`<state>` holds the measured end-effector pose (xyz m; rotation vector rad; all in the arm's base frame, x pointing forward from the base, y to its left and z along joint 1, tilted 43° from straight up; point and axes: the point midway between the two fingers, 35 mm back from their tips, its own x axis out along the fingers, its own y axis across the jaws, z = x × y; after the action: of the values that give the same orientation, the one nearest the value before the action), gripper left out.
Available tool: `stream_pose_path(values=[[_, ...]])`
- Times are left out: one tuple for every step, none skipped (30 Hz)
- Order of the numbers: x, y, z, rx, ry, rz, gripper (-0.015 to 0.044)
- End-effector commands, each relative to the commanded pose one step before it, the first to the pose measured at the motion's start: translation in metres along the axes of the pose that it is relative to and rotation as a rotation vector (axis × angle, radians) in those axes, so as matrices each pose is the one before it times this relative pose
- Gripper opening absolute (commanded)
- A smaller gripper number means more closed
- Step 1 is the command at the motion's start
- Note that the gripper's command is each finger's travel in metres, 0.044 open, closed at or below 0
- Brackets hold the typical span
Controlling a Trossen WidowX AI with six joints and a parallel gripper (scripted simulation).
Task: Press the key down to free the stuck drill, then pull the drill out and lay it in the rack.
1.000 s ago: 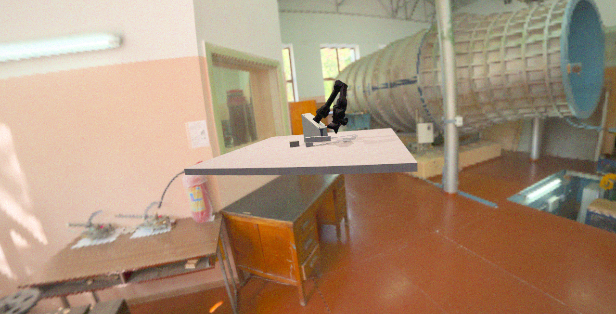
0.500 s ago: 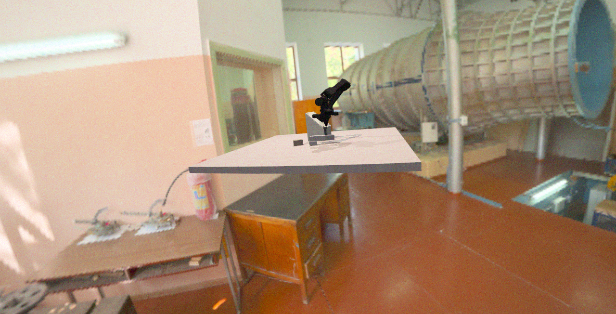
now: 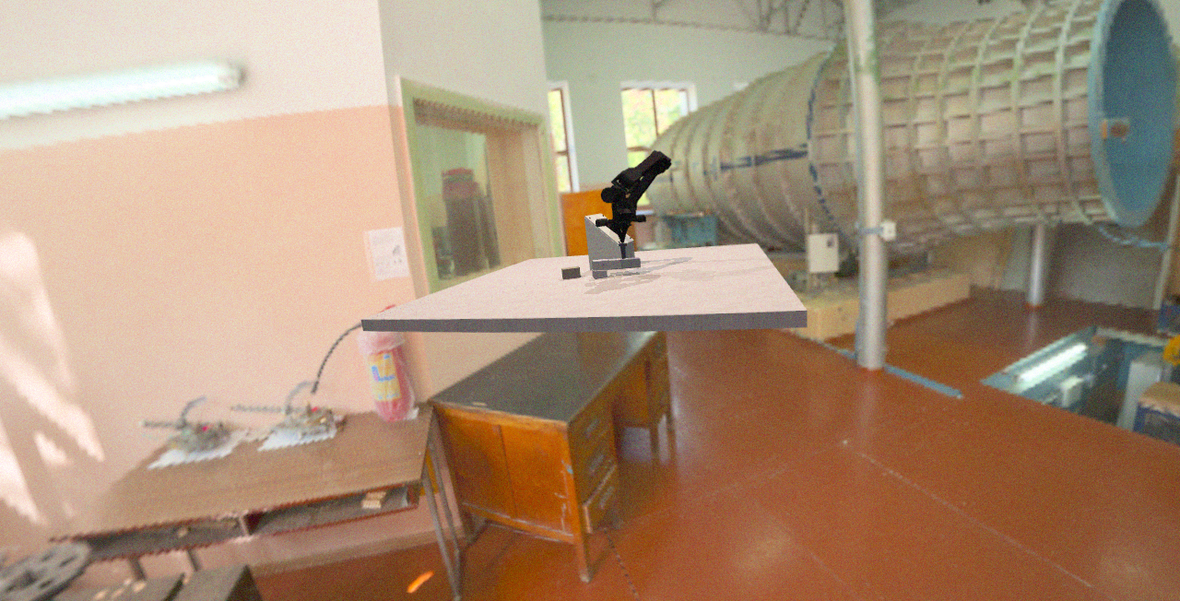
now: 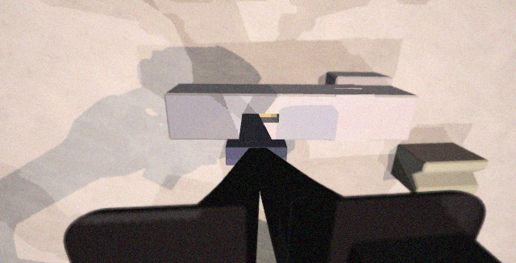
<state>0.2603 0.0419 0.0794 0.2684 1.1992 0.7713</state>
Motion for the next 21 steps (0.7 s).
stream_pose_path(values=[[0.00535, -0.00117, 0.00006, 0.0099, -0.00066, 0.00552, 0.0000], [-0.00015, 0.00016, 0.00001, 0.0000, 0.00000, 0.00000, 0.0000], [0.00006, 0.00010, -0.00003, 0.0000, -0.00001, 0.00001, 0.0000], [0.00014, 0.00005, 0.00000, 0.0000, -0.00001, 0.00001, 0.0000], [0.00023, 0.00004, 0.00006, 0.0000, -0.00001, 0.00001, 0.0000], [0.00032, 0.00003, 0.00010, 0.0000, -0.00002, 0.00002, 0.0000], [0.00039, 0.00003, 0.00013, 0.0000, -0.00002, 0.00002, 0.0000], [0.00043, 0.00003, 0.00015, 0.0000, -0.00003, 0.00002, 0.0000], [0.00044, 0.00003, 0.00015, 0.0000, -0.00003, 0.00002, 0.0000], [0.00042, 0.00003, 0.00014, 0.0000, -0.00002, 0.00002, 0.0000], [0.00051, 0.00004, 0.00006, 0.0000, -0.00002, 0.00003, 0.0000], [0.00046, 0.00003, -0.00002, 0.0000, -0.00002, 0.00002, 0.0000], [0.00042, 0.00003, -0.00005, 0.0000, -0.00001, 0.00002, 0.0000], [0.00040, 0.00003, -0.00003, 0.0000, -0.00001, 0.00002, 0.0000], [0.00040, 0.00003, -0.00013, 0.0000, -0.00001, 0.00002, 0.0000], [0.00038, 0.00002, -0.00020, 0.0000, 0.00000, 0.00002, 0.0000], [0.00028, 0.00002, -0.00017, 0.0000, 0.00000, 0.00001, 0.0000], [0.00026, 0.00003, -0.00017, 0.0000, 0.00000, 0.00001, 0.0000], [0.00031, 0.00009, -0.00021, 0.0000, 0.00000, 0.00002, 0.0000], [0.00031, 0.00008, -0.00022, 0.0000, 0.00000, 0.00002, 0.0000], [0.00026, 0.00004, -0.00018, 0.0000, 0.00000, 0.00001, 0.0000]])
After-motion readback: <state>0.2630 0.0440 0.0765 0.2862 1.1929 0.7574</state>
